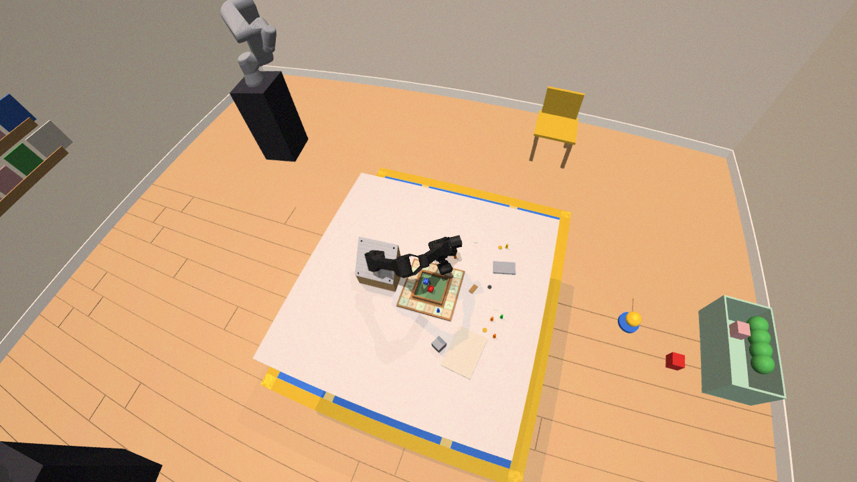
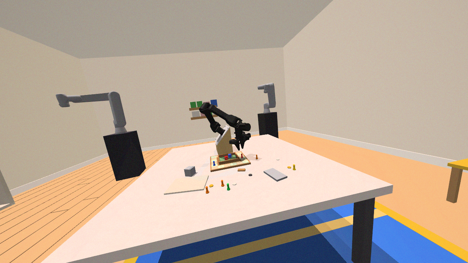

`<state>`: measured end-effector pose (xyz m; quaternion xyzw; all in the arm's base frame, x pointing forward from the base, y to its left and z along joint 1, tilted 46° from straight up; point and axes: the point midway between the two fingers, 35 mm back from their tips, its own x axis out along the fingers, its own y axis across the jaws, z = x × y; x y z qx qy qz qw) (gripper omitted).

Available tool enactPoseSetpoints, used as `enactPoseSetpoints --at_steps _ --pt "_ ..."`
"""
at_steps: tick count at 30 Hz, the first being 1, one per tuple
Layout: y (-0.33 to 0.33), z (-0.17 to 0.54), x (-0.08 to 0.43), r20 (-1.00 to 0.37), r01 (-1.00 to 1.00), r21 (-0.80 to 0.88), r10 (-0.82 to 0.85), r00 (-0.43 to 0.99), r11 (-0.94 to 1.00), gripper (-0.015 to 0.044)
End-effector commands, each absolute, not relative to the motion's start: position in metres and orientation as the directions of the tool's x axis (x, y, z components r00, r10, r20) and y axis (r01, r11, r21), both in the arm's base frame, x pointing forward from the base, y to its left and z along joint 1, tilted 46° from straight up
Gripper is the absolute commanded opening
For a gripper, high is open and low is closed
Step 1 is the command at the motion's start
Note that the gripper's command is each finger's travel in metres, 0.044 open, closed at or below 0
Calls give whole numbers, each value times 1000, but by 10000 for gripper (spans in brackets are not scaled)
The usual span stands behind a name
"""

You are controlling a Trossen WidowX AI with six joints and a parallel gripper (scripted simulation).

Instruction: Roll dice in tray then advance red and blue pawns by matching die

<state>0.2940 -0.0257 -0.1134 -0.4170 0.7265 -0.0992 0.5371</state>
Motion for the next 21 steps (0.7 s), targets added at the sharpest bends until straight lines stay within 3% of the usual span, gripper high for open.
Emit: enactPoseSetpoints --at_steps 1,21 --pt "-26 -115 297 -695 -475 -607 -716 -70 637 200" --pt "-49 -137 295 -695 -476 -608 -716 -70 636 200"
